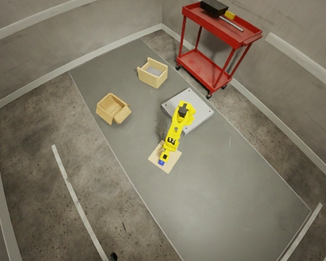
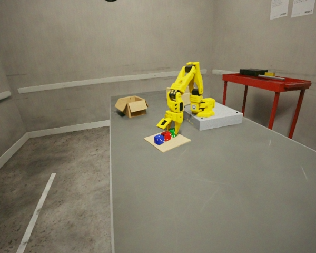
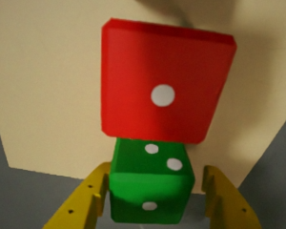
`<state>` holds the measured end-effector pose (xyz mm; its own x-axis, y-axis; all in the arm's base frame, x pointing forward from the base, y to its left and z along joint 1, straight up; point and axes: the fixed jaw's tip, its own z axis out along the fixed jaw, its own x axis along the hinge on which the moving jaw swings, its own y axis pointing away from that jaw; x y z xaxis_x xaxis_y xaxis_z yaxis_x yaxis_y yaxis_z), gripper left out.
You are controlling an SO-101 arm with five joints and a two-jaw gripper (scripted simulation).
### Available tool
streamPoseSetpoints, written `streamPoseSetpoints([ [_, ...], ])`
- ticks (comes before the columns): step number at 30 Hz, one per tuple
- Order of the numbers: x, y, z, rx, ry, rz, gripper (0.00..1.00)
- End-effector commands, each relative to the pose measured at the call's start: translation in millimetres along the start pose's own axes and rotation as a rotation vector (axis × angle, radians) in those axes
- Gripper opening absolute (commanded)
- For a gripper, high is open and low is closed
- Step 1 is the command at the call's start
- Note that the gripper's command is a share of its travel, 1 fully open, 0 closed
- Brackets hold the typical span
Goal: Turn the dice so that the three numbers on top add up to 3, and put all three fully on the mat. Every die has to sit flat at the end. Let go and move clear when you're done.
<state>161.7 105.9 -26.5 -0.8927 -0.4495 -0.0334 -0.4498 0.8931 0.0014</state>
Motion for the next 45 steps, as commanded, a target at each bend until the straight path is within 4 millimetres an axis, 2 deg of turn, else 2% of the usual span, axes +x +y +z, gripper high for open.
streamPoseSetpoints([
  [1,5,1,4,0.001,0.023,0.001,0.29],
  [9,5,1,4,0.001,0.023,0.001,0.35],
  [22,5,1,1,0.001,0.023,0.001,0.36],
  [40,3,1,-48,0.001,0.023,0.001,0.36],
  [45,4,1,-55,0.001,0.023,0.001,0.36],
])
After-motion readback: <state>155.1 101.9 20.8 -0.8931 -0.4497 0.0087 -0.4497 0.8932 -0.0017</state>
